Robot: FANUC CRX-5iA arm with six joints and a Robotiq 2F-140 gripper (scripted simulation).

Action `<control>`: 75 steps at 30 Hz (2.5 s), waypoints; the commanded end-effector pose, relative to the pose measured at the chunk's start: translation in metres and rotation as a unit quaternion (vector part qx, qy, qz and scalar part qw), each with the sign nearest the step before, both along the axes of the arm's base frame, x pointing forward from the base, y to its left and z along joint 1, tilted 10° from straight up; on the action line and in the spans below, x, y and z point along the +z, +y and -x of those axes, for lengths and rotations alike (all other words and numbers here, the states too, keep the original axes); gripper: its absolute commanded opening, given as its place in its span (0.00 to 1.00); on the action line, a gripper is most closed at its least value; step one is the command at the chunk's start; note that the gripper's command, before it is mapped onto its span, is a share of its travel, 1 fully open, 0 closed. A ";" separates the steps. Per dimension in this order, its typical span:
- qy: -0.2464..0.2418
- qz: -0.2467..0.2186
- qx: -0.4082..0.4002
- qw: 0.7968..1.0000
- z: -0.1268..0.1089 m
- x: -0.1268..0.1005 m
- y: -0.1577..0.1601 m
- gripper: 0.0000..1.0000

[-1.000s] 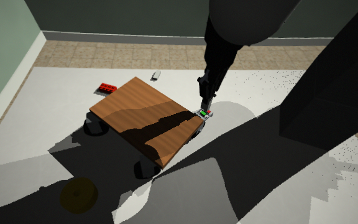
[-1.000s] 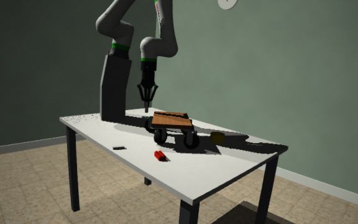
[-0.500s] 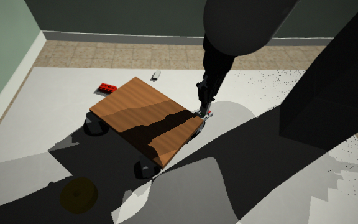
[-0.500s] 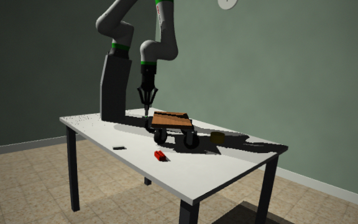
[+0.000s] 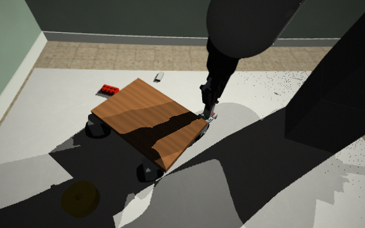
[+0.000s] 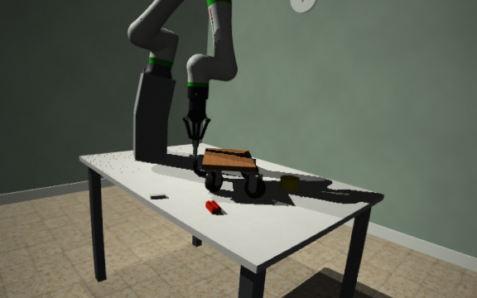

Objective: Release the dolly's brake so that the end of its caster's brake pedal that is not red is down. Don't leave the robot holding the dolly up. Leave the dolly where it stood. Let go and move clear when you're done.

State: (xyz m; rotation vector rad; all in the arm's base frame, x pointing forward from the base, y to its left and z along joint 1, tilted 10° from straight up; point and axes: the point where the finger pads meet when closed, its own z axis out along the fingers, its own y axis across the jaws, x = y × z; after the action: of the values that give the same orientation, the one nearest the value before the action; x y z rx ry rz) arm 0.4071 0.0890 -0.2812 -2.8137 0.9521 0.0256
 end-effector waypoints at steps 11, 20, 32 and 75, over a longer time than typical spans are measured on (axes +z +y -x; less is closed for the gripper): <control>0.000 0.000 0.000 1.000 0.000 0.000 0.000 0.00; 0.000 0.000 0.000 1.000 0.000 0.000 0.000 0.00; 0.000 0.000 0.000 1.000 0.000 0.000 0.000 0.00; 0.000 0.000 0.000 1.000 0.001 0.025 -0.004 0.00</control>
State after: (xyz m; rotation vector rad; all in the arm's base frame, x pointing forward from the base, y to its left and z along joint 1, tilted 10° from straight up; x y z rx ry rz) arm 0.4065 0.0864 -0.2662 -2.8133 0.9517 0.0253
